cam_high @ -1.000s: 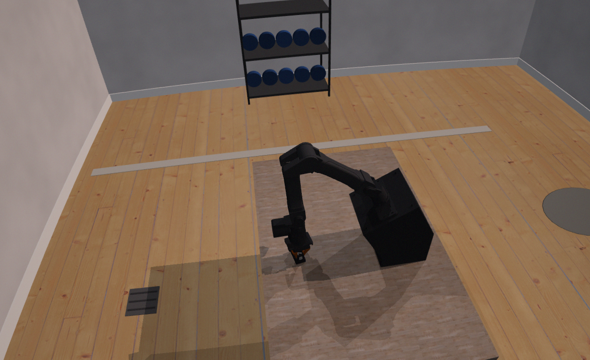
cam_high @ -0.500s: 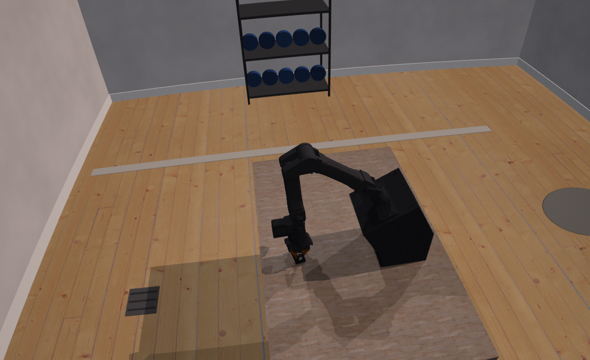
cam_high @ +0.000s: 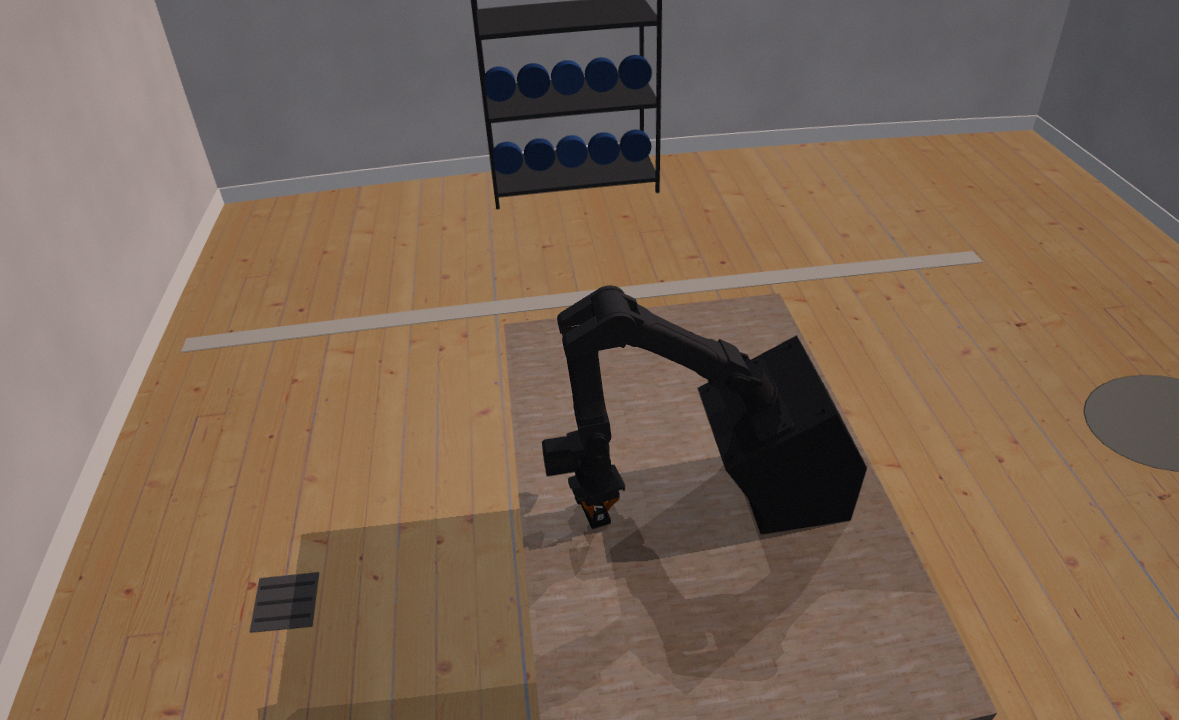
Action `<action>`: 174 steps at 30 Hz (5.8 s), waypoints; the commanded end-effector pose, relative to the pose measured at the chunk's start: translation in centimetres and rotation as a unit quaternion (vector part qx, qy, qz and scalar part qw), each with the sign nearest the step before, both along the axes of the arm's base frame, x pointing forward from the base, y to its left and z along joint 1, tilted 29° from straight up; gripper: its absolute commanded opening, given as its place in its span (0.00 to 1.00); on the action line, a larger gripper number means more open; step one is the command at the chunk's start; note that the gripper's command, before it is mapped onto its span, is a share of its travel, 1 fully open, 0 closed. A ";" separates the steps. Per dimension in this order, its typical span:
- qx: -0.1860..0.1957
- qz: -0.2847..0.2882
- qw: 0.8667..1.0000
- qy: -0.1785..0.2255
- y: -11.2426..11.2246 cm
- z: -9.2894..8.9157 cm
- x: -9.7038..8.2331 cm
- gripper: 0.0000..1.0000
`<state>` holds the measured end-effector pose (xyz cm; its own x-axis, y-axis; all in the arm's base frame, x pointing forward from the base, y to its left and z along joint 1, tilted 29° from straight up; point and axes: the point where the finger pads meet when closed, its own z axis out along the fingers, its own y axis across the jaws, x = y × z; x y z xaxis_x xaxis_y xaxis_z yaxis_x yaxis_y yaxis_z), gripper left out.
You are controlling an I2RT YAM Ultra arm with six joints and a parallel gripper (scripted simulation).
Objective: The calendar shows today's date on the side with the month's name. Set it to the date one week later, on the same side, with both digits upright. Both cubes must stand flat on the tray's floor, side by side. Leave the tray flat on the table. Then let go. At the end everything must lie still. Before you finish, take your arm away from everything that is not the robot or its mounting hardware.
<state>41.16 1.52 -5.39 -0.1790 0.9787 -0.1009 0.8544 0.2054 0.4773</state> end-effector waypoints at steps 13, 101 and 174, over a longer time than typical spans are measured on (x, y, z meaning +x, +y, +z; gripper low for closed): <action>-0.001 0.000 1.000 -0.005 0.0 0.3 0.2 0.26; -0.001 0.000 1.000 -0.005 0.0 3.2 -1.4 0.45; -0.001 0.000 1.000 -0.006 0.0 15.2 -8.2 1.00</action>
<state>33.60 1.67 9.88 -0.1781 0.9788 -0.1010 0.8367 0.2047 0.5080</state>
